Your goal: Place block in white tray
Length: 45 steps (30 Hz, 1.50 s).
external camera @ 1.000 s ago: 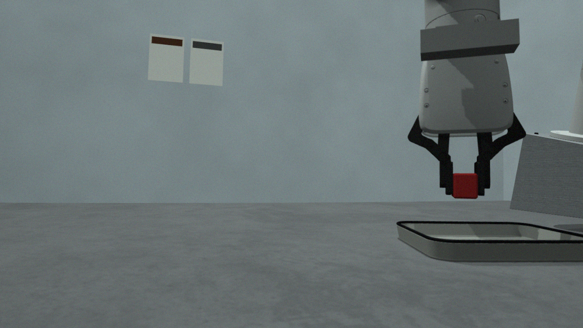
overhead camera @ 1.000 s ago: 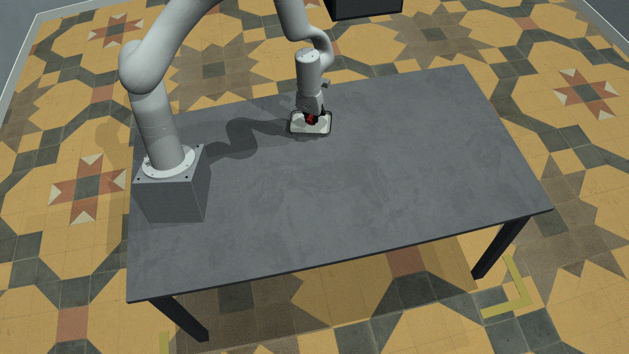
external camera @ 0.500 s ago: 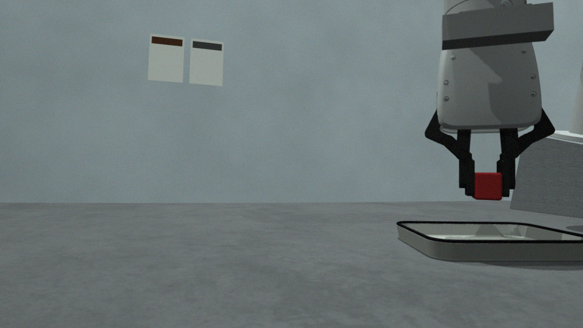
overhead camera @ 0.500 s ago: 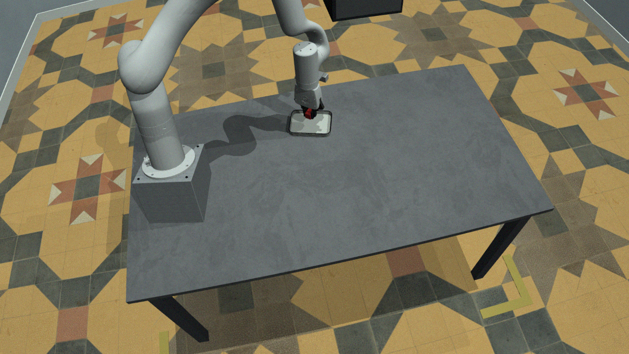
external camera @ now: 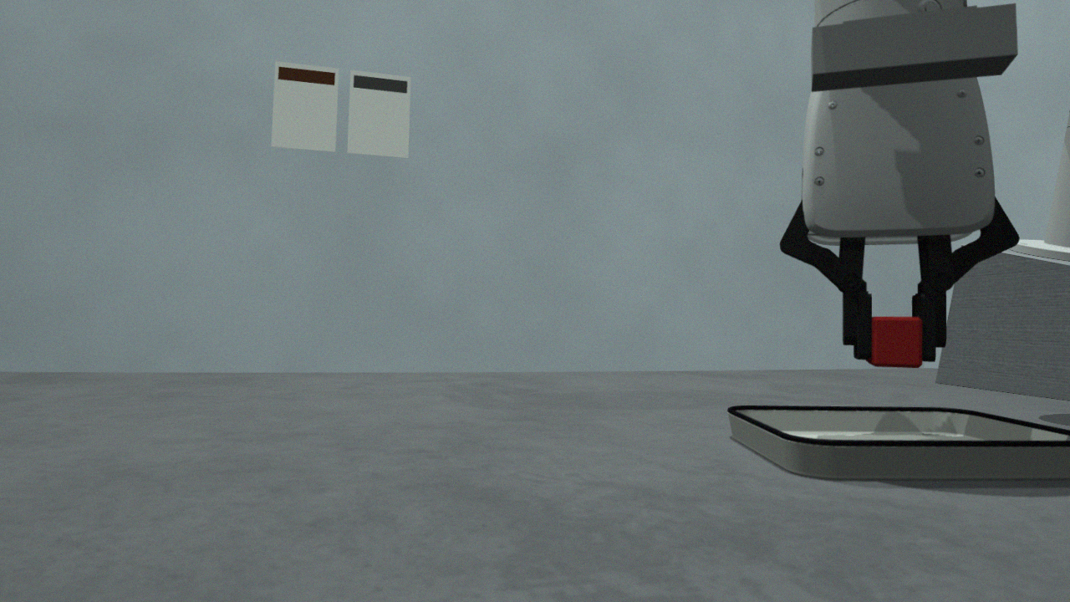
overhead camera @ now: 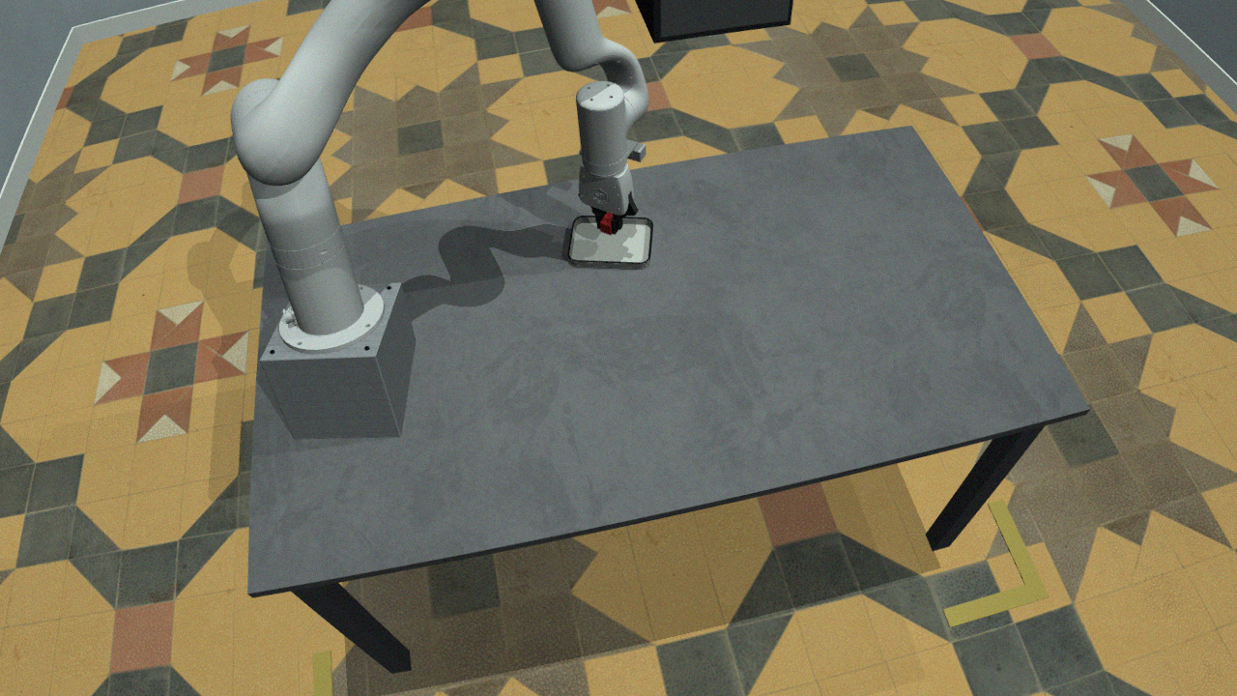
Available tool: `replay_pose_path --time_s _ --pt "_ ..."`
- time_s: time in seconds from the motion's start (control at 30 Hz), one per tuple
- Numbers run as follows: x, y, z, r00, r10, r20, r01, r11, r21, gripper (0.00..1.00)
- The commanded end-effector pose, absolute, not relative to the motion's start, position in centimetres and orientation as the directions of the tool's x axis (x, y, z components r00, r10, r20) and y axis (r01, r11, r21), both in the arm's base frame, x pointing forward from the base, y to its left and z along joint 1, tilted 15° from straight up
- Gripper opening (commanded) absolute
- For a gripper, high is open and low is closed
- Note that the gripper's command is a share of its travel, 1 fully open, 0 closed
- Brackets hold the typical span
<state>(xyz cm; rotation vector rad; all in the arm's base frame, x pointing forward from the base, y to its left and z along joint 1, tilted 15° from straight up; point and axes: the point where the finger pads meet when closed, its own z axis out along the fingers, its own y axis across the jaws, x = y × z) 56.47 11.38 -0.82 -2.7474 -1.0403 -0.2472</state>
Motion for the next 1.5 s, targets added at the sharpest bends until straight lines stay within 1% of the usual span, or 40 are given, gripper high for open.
replay_pose_path --time_s 0.0,0.4,0.9,1.47 --pt "56.6 11.4 -0.8 0.739 0.635 0.224 0.668 -0.735 -0.119 0.00" --pt "56.7 11.6 -1.7 0.739 0.635 0.223 0.668 -0.735 -0.120 0.00" --pt "57.0 12.4 -4.7 0.739 0.635 0.223 0.668 -0.735 -0.120 0.00" --pt "57.1 12.6 -5.2 0.739 0.635 0.223 0.668 -0.735 -0.120 0.00"
